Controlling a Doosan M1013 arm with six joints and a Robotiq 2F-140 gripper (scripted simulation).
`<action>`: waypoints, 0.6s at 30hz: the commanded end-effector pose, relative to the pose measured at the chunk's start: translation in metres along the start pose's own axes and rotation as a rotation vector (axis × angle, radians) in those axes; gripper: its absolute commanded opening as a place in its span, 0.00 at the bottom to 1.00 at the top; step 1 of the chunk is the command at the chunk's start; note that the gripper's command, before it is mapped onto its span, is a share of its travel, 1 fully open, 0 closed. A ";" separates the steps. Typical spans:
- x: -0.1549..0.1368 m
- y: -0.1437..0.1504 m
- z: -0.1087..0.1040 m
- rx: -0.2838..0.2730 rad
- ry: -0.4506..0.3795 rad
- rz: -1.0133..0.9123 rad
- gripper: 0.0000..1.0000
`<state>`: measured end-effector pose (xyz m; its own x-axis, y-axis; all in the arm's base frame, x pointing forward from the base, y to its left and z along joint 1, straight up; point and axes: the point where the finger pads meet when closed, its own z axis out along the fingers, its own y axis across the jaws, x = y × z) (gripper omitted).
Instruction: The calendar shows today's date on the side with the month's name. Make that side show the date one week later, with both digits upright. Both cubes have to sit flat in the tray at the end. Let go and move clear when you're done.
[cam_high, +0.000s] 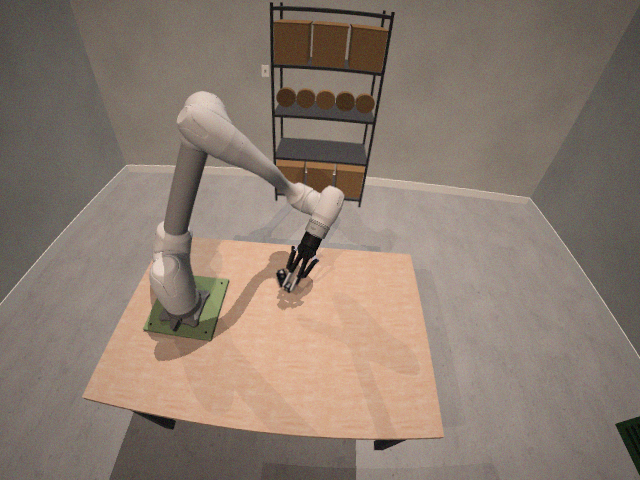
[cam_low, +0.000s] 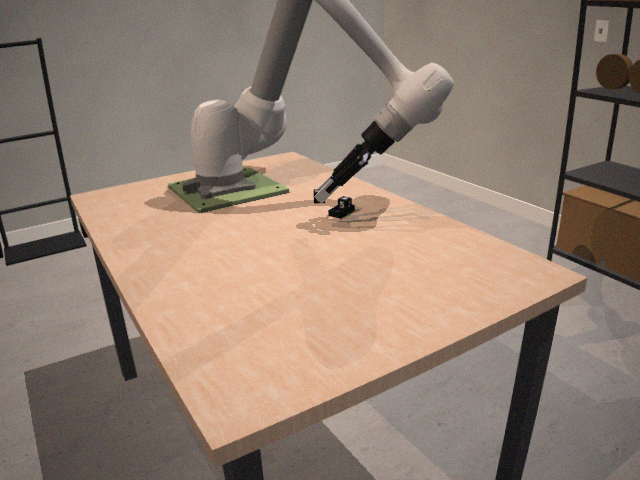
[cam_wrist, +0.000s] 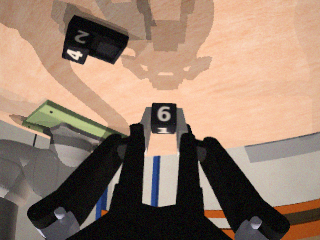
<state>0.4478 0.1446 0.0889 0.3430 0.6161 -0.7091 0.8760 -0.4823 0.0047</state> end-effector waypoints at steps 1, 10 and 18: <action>-0.001 0.000 -0.001 0.000 0.000 0.000 0.24; -0.001 0.000 -0.001 0.000 0.000 0.000 0.24; -0.003 0.000 0.001 0.005 0.154 -0.003 0.24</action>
<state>0.4468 0.1431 0.0904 0.3687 0.6653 -0.6492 0.8753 -0.4836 0.0015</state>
